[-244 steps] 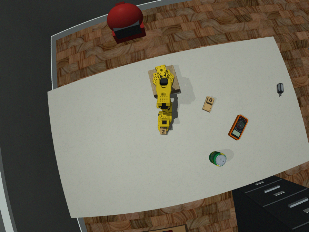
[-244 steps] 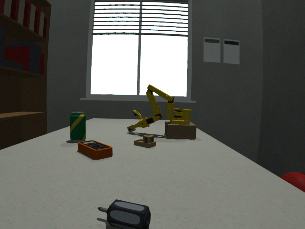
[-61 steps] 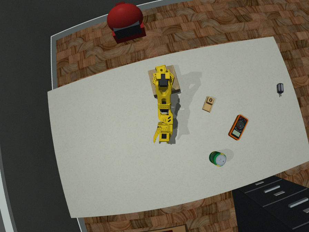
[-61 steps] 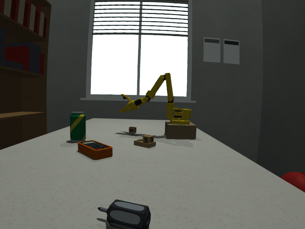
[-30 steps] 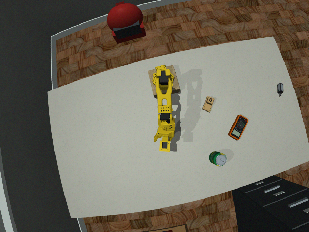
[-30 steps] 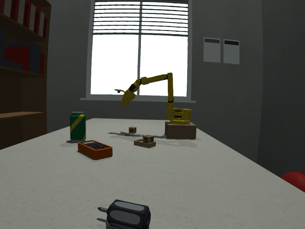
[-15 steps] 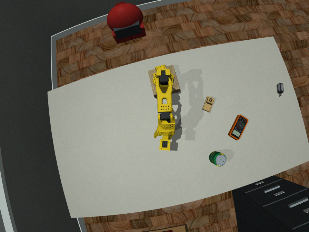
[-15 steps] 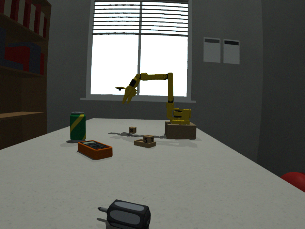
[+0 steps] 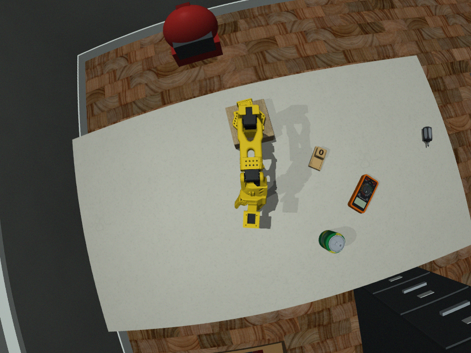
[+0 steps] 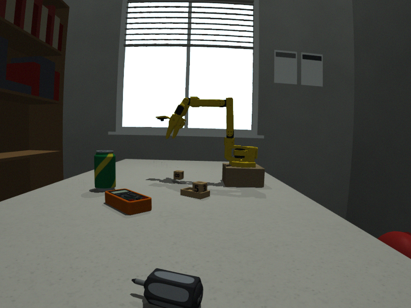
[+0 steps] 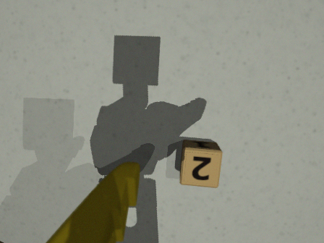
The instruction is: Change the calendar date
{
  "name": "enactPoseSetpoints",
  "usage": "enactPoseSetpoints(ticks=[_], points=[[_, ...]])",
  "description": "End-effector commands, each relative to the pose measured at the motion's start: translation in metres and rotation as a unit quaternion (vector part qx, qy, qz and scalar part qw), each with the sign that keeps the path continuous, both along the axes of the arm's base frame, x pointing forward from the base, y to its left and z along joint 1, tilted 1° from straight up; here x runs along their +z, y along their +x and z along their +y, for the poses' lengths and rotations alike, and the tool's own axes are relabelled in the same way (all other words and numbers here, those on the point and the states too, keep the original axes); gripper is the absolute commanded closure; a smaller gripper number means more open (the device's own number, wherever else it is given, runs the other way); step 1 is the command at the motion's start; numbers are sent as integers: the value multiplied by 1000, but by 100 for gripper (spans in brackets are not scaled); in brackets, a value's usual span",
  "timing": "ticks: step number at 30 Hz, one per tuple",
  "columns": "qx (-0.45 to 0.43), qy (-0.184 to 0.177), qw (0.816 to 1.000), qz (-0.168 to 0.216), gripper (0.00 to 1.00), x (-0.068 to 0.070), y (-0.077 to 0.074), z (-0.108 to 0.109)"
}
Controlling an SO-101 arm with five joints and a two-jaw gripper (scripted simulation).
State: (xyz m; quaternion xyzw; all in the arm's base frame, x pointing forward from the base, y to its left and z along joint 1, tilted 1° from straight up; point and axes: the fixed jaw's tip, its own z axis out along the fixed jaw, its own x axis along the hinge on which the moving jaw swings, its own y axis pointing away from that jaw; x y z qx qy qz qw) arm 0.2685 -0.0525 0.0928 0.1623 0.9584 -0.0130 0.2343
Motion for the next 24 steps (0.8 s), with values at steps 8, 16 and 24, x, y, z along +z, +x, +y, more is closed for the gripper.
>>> enactPoseSetpoints(ticks=[8, 16, 24], points=[[2, 5, 1000, 11, 65, -4, 0, 3], [1, 27, 993, 112, 65, -53, -11, 6], [1, 44, 980, 193, 65, -91, -27, 9]])
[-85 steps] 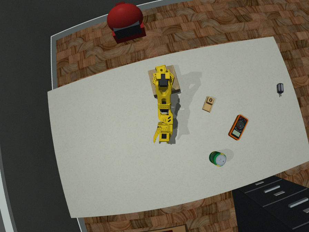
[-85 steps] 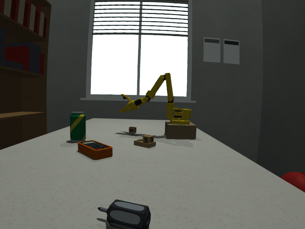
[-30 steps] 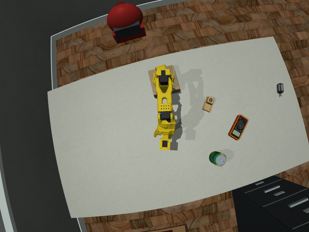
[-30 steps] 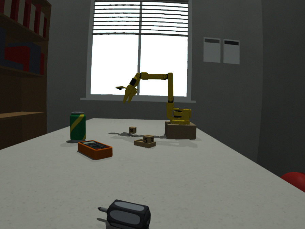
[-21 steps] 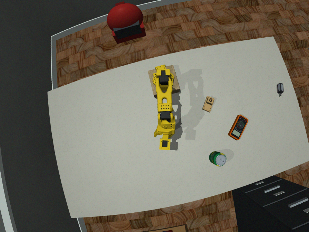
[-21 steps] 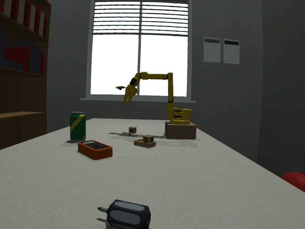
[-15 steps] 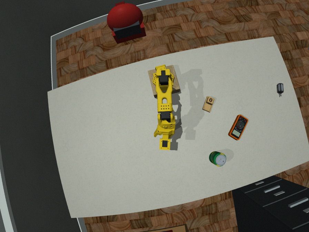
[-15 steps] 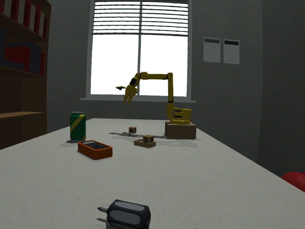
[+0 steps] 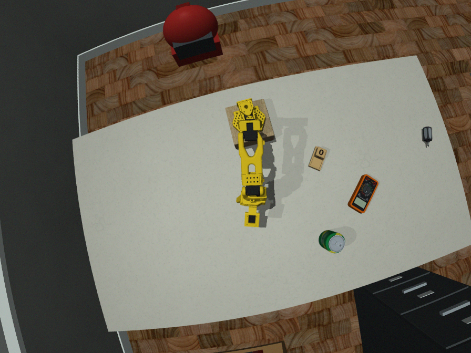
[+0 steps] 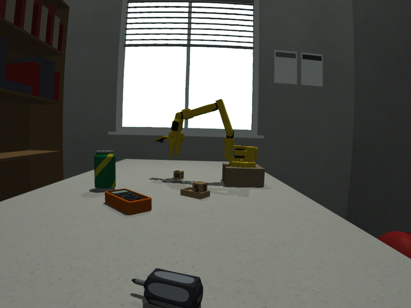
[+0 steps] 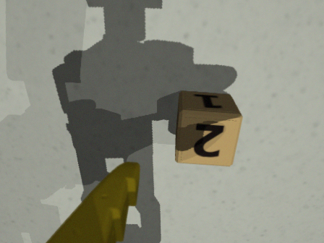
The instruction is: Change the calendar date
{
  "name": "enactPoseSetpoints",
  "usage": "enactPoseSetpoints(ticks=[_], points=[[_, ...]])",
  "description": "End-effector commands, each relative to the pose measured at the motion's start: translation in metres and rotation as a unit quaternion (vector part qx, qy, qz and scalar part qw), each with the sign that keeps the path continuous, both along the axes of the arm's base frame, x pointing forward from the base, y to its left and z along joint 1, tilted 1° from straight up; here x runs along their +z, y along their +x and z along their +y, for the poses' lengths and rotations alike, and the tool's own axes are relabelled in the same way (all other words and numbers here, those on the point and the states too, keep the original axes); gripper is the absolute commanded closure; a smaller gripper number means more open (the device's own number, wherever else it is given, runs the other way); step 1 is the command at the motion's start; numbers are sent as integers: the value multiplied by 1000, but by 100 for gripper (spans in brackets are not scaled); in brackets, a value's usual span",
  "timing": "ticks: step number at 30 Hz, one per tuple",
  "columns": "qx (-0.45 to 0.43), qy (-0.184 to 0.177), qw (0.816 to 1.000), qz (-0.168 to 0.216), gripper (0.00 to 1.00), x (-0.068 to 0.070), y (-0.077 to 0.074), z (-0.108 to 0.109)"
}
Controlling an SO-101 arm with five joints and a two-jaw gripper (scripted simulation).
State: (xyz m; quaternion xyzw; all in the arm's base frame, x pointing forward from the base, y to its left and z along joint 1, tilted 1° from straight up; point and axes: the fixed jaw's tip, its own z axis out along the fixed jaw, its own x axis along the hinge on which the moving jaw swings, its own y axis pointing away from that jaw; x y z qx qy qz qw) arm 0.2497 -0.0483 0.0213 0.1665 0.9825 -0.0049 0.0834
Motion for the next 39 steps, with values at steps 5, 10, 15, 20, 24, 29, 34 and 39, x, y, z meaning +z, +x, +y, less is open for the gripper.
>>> enactPoseSetpoints(ticks=[5, 10, 15, 20, 24, 29, 34, 39], points=[[1, 18, 997, 80, 65, -34, -17, 7], [1, 19, 996, 85, 65, -36, -19, 7], [1, 19, 996, 85, 65, -36, -19, 7], [1, 19, 996, 85, 65, -36, -19, 7], [1, 19, 996, 85, 65, -36, -19, 7], [-4, 22, 995, 94, 65, -36, -20, 9], [-4, 22, 995, 94, 65, -36, -20, 9], [-4, 22, 995, 94, 65, -36, -20, 9]])
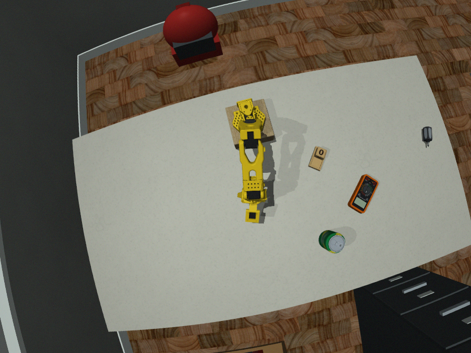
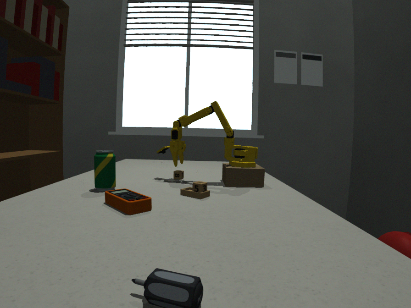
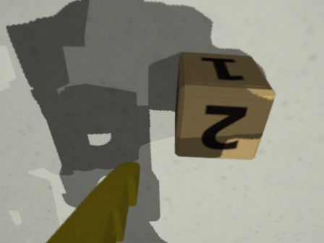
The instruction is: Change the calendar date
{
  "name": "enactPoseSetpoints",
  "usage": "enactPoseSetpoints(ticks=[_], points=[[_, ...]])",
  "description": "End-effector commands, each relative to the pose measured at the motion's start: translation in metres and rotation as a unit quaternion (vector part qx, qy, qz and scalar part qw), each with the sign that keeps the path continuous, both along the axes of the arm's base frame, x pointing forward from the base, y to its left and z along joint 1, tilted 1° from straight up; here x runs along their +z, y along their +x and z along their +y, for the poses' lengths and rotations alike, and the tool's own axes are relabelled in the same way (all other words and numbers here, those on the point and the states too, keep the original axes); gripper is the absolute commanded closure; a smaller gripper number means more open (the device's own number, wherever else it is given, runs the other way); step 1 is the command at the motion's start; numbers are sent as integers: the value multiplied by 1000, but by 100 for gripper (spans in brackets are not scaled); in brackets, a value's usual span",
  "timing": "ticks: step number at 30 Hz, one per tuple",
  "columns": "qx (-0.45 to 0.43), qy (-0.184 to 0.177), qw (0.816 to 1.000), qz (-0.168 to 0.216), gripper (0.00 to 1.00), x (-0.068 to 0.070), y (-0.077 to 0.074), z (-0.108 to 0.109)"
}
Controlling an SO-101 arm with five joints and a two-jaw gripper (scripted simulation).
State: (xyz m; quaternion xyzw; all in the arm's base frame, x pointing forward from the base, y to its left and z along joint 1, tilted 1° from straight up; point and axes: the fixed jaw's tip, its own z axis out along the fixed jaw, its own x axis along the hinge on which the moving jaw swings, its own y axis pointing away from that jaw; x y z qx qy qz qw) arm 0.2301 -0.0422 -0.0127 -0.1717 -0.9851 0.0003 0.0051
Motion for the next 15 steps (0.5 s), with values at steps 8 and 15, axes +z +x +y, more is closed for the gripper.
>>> enactPoseSetpoints(ticks=[8, 15], points=[[1, 2, 1000, 7, 65, -1, -1, 3], [1, 2, 1000, 7, 65, -4, -1, 3]])
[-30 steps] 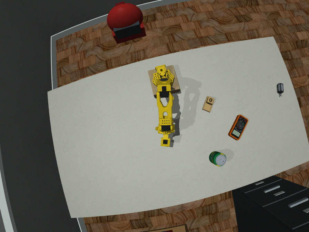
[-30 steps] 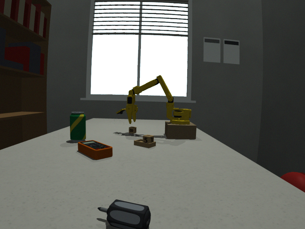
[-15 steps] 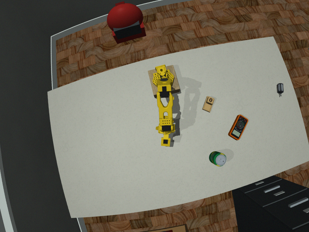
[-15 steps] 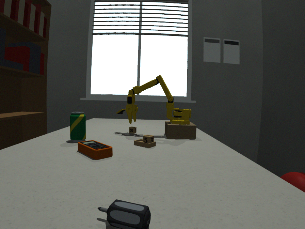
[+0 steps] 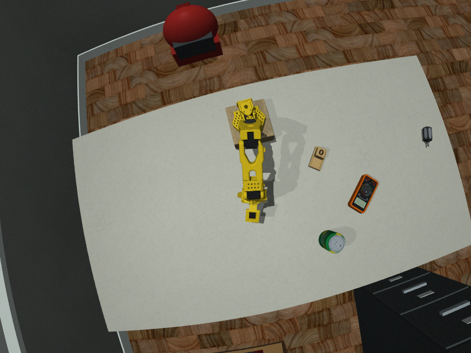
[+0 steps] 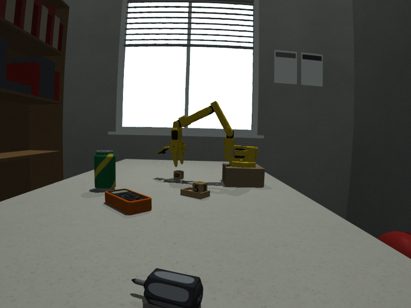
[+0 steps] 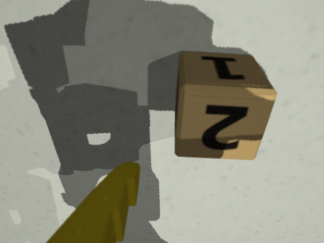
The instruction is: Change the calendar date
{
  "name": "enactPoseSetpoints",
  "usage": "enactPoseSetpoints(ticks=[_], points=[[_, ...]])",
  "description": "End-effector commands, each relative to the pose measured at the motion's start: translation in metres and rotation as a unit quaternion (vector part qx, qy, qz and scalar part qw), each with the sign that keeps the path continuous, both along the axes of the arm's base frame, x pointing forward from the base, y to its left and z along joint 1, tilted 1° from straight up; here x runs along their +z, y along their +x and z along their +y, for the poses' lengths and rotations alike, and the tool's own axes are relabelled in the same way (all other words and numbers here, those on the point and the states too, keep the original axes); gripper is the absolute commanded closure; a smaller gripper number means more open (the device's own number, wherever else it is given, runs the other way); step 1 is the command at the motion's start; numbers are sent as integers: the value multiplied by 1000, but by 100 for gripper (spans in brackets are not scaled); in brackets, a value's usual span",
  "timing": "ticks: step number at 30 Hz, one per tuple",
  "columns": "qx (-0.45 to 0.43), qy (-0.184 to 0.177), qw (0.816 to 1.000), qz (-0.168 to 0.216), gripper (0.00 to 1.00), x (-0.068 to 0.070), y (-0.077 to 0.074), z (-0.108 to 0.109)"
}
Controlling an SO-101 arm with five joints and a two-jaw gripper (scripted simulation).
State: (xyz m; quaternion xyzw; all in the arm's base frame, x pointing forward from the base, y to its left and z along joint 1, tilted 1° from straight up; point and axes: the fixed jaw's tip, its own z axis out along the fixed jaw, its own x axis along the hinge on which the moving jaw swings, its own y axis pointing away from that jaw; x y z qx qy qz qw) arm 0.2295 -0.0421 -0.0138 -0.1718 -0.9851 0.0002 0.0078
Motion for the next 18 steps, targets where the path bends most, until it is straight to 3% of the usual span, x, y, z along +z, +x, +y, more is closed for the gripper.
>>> enactPoseSetpoints(ticks=[1, 18], points=[[1, 1, 1000, 5, 65, -3, 0, 3], [1, 1, 1000, 5, 65, -25, 0, 3]])
